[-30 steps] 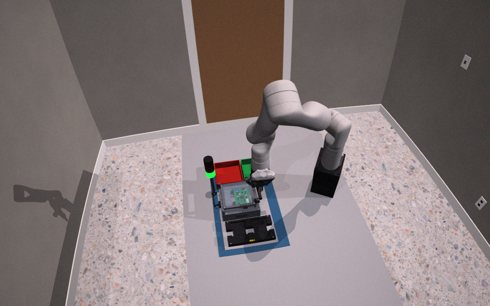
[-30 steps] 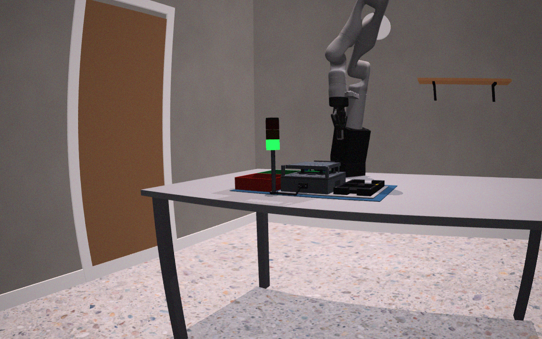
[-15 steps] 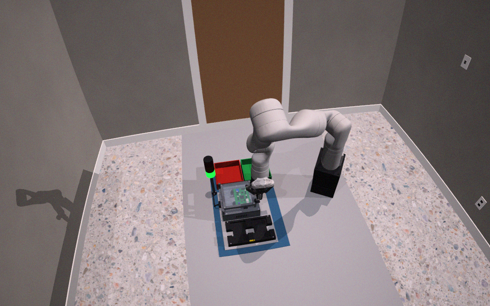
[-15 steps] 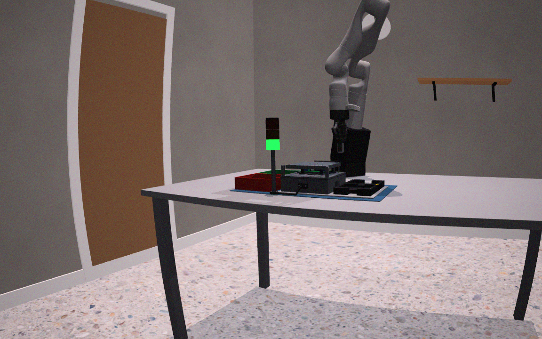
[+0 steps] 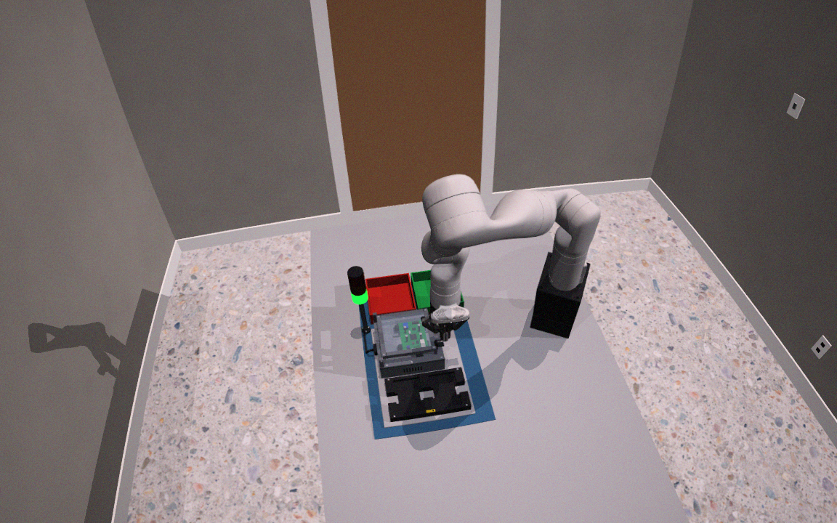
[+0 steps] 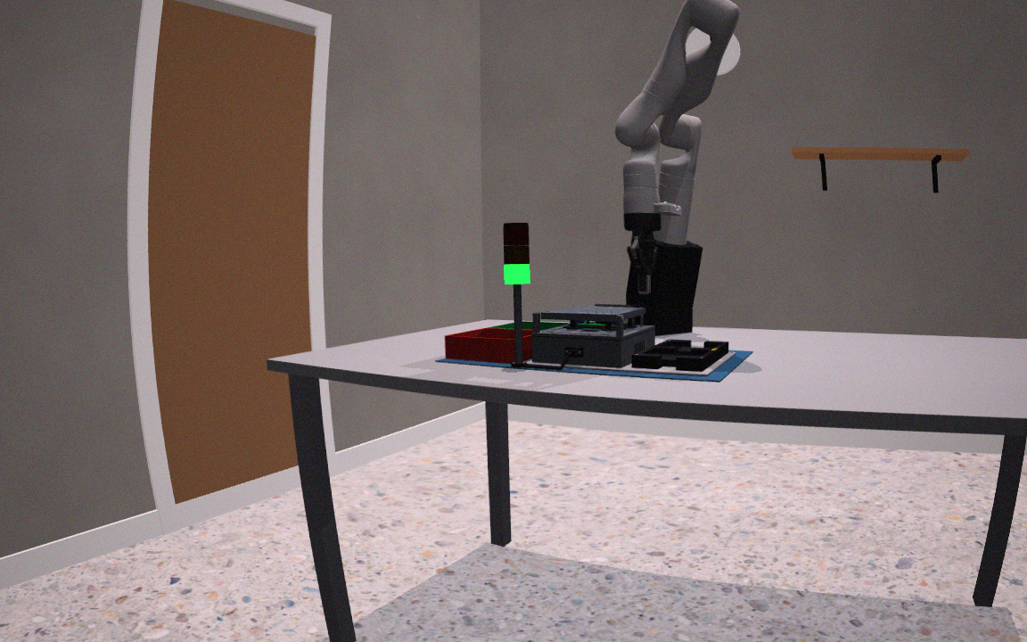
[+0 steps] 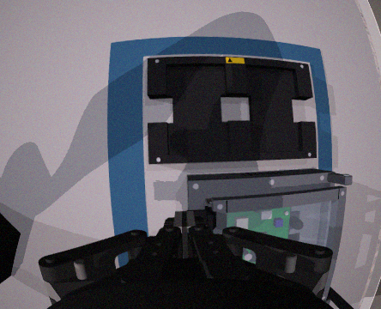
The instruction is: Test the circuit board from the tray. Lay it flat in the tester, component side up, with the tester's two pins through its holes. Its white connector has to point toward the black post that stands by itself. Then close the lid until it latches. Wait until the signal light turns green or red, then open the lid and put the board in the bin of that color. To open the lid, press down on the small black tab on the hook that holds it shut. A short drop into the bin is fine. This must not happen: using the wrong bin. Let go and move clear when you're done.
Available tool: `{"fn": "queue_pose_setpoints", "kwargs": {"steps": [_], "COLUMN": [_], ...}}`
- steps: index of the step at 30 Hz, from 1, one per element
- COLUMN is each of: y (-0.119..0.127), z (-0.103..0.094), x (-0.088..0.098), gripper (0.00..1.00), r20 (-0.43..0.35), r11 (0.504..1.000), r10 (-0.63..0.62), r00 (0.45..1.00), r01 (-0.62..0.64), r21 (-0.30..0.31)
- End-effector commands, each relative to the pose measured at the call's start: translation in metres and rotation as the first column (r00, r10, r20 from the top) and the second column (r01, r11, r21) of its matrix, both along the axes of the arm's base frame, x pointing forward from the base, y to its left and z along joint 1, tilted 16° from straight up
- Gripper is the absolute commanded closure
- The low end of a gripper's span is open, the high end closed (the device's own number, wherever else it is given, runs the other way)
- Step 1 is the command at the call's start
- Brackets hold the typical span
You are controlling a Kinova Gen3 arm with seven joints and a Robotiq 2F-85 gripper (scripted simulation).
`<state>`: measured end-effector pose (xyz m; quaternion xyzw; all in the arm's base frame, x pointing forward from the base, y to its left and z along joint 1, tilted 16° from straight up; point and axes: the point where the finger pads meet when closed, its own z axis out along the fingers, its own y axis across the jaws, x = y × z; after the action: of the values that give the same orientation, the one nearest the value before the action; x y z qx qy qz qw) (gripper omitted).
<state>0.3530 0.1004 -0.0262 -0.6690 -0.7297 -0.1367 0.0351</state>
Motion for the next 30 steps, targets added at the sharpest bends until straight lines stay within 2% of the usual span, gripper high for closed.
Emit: {"fn": "queue_pose_setpoints", "kwargs": {"steps": [1, 11, 21, 30], "y": [0.0, 0.0, 0.005, 0.006], "z": [0.0, -0.001, -0.018, -0.024], "x": [0.0, 0.0, 0.003, 0.004], "gripper": [1.0, 1.0, 1.0, 1.0], "r20": [0.001, 0.001, 0.001, 0.001], "r11": [1.0, 1.0, 1.0, 1.0], "r10": [-0.001, -0.001, -0.001, -0.001], "r00": [1.0, 1.0, 1.0, 1.0], "r01": [0.001, 0.001, 0.001, 0.001], "r21": [0.0, 0.0, 0.0, 0.0]}}
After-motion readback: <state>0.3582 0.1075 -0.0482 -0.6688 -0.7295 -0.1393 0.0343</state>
